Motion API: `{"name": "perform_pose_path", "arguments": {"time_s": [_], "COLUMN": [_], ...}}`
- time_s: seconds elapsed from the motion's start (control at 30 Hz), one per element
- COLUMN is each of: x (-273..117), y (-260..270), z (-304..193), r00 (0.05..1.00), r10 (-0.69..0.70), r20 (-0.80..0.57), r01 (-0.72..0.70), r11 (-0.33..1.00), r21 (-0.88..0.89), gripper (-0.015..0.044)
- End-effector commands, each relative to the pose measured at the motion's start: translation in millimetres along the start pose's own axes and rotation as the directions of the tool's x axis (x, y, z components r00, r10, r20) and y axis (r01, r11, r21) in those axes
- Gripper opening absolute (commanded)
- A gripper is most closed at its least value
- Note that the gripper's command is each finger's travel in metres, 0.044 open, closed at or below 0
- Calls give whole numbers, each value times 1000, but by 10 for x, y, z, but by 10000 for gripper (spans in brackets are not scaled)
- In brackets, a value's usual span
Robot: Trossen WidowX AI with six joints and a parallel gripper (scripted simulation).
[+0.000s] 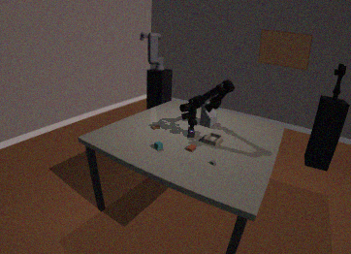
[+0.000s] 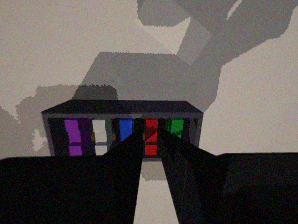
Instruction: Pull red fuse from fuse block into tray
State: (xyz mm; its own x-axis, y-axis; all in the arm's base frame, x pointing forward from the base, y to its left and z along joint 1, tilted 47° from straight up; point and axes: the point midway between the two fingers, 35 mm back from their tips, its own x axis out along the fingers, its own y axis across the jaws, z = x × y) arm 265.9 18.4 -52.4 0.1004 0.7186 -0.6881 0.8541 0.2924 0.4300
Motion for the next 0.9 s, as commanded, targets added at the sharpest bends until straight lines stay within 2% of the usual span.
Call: {"name": "perform_pose_path", "arguments": {"time_s": [0.0,0.23,0.87], "x": [-1,-1,-75], "y": [1,1,2], "z": [0,0,6], "r00": [1000,1000,1000], "r10": [0,0,0], "r20": [0,0,0], "r01": [0,0,0], "r11": [1000,1000,1000], "r21": [0,0,1], "gripper": [43,0,0]}}
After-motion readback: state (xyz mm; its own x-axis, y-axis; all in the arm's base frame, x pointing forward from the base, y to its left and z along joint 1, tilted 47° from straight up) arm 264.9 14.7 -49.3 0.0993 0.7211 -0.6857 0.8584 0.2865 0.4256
